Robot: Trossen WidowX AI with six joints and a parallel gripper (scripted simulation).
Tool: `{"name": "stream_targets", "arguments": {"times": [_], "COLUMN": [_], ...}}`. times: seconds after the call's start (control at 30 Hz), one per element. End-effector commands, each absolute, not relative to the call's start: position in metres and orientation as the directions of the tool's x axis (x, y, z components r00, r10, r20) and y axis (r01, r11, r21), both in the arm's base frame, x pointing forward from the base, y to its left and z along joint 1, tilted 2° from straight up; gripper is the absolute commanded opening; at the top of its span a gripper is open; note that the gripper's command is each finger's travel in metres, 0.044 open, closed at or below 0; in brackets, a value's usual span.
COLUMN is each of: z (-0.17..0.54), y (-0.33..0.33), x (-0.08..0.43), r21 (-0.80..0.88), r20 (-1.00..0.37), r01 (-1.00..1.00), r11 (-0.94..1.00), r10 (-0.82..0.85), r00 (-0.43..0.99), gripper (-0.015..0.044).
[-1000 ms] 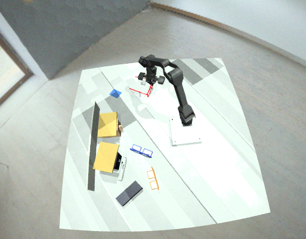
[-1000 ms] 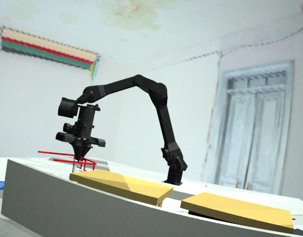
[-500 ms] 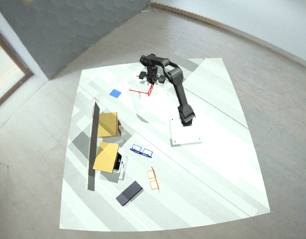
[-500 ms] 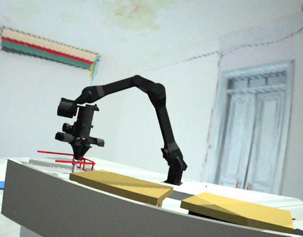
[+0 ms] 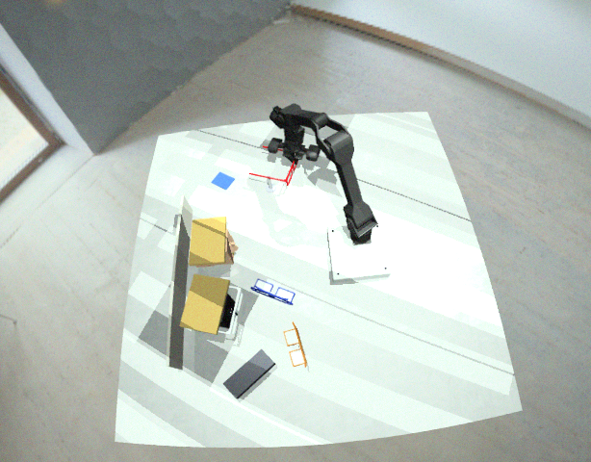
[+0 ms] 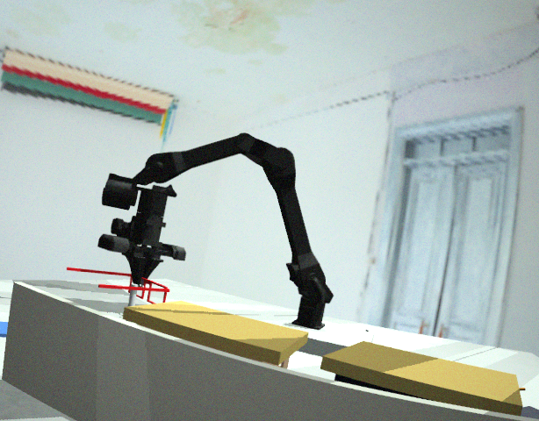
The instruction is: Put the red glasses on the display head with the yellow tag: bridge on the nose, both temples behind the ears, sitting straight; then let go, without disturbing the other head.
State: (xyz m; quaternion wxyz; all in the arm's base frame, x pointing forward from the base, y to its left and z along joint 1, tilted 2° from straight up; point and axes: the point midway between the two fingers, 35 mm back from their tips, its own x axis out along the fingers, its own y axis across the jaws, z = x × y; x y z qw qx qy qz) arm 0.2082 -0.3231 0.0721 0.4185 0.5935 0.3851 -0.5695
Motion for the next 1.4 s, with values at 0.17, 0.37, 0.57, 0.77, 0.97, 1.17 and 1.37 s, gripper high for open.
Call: {"name": "stream_targets", "arguments": {"times": [0.17, 0.37, 0.57, 0.77, 0.97, 1.17, 1.37], "z": [0.072, 0.078, 0.107, 0.132, 0.133, 0.136, 0.138], "y": [-0.319, -0.316, -0.315, -0.311, -0.302, -0.268, -0.232], "x": [0.210, 0.211, 0.211, 0.209, 0.215, 0.234, 0.248], "r21": [0.062, 0.062, 0.062, 0.062, 0.061, 0.060, 0.058], "r20": [-0.998, -0.998, -0.998, -0.998, -0.998, -0.998, -0.998], "r01": [0.933, 0.933, 0.933, 0.933, 0.926, 0.897, 0.863], "r11": [-0.355, -0.355, -0.355, -0.355, -0.373, -0.437, -0.502], "r10": [-0.020, -0.020, -0.020, -0.020, -0.019, -0.017, -0.014], "r00": [0.058, 0.058, 0.058, 0.058, 0.058, 0.059, 0.059], "gripper": [0.0000, 0.0000, 0.0000, 0.0000, 0.0000, 0.0000, 0.0000]}}
